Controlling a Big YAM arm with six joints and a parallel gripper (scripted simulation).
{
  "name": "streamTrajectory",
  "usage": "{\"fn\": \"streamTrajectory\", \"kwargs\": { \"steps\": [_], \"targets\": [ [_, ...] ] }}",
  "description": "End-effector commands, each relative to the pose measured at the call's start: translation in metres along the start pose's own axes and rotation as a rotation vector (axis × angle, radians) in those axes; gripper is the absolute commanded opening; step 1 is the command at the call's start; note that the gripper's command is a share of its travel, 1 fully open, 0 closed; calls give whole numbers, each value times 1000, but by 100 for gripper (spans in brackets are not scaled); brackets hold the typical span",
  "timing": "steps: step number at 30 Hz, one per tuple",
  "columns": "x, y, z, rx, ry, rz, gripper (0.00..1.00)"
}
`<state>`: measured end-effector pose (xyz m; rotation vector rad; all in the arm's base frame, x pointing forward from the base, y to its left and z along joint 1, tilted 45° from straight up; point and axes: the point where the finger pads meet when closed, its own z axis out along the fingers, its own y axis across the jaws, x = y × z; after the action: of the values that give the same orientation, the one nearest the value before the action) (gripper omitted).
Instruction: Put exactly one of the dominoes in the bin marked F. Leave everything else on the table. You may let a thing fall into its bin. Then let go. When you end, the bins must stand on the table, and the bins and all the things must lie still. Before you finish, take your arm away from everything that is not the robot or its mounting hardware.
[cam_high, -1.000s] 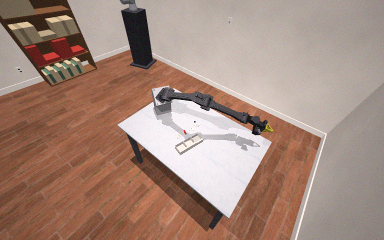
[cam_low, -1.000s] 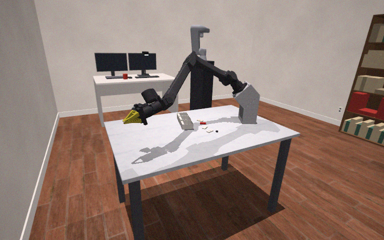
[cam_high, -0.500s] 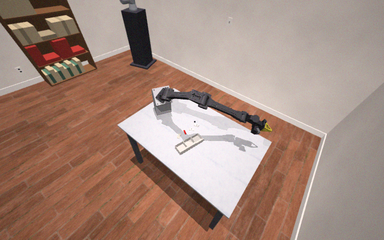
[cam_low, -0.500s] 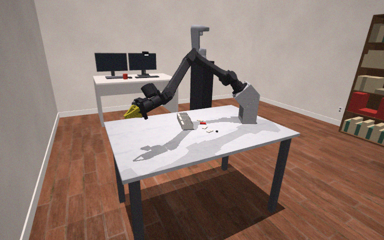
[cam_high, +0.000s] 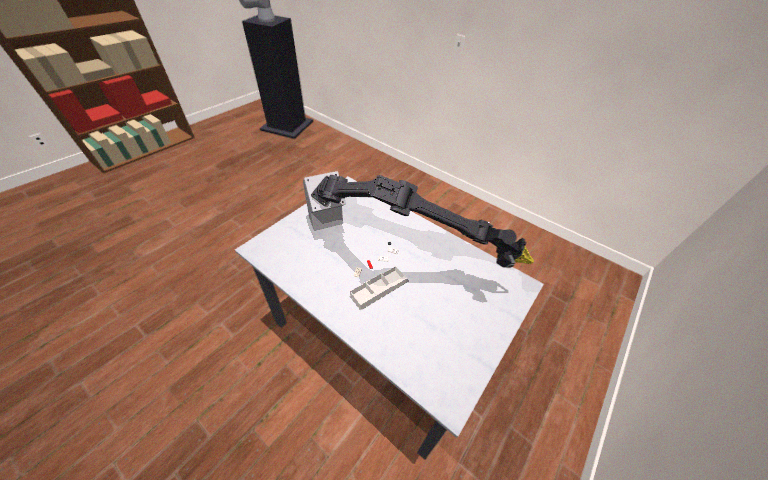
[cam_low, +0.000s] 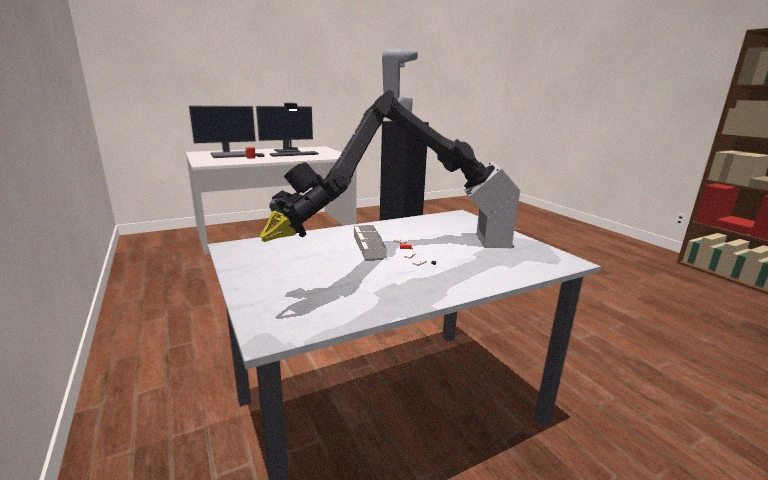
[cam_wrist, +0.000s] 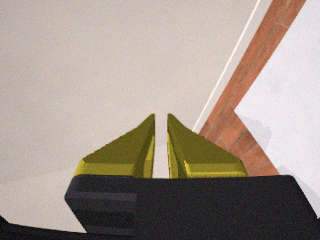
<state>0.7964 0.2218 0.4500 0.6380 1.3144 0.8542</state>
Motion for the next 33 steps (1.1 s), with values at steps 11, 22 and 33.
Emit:
{"fn": "streamTrajectory", "kwargs": {
  "steps": [11, 22, 33],
  "targets": [
    [-24, -10, -45, 92, 27, -119, 9],
    [-49, -8, -82, 168, 46, -183, 9],
    [-59, -38, -145, 324, 126, -324, 9]
  ]
}}
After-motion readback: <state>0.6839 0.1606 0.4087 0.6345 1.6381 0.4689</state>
